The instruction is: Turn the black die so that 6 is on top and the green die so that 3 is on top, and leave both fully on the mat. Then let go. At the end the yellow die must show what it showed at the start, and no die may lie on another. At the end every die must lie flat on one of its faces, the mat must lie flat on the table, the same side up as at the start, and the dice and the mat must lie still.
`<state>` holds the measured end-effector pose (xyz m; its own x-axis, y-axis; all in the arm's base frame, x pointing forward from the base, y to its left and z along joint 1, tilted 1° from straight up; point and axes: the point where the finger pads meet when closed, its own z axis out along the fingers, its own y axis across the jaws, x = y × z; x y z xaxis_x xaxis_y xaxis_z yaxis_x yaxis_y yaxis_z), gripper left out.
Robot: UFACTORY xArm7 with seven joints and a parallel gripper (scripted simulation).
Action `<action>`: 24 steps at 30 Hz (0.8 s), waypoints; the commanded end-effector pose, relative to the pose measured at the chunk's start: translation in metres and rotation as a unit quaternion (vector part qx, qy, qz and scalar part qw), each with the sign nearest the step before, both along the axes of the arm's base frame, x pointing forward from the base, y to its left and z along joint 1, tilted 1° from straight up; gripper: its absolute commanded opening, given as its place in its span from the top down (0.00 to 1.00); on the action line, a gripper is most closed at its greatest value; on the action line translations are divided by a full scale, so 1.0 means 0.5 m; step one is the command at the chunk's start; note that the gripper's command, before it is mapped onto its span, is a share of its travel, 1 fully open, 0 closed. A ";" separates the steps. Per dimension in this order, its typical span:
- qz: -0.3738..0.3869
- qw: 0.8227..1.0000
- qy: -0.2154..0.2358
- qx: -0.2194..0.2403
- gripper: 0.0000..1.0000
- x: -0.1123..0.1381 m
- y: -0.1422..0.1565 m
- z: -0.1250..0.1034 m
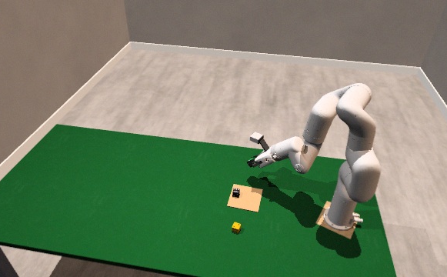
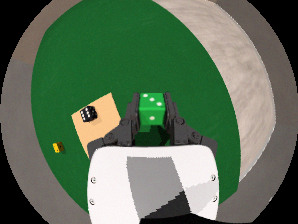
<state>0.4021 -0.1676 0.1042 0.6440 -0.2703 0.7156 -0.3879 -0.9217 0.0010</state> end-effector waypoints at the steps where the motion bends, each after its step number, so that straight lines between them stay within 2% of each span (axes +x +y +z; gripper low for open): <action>1: 0.002 0.997 -0.074 -0.023 0.73 0.004 -0.005 0.000; 9: 0.002 0.991 -0.128 -0.046 0.73 0.003 -0.005 -0.002; 24: 0.001 0.990 -0.133 -0.049 0.73 0.002 -0.004 -0.011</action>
<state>0.4028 -0.1693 0.1016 0.4355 -0.1924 0.8794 -0.3830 -0.9237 -0.0124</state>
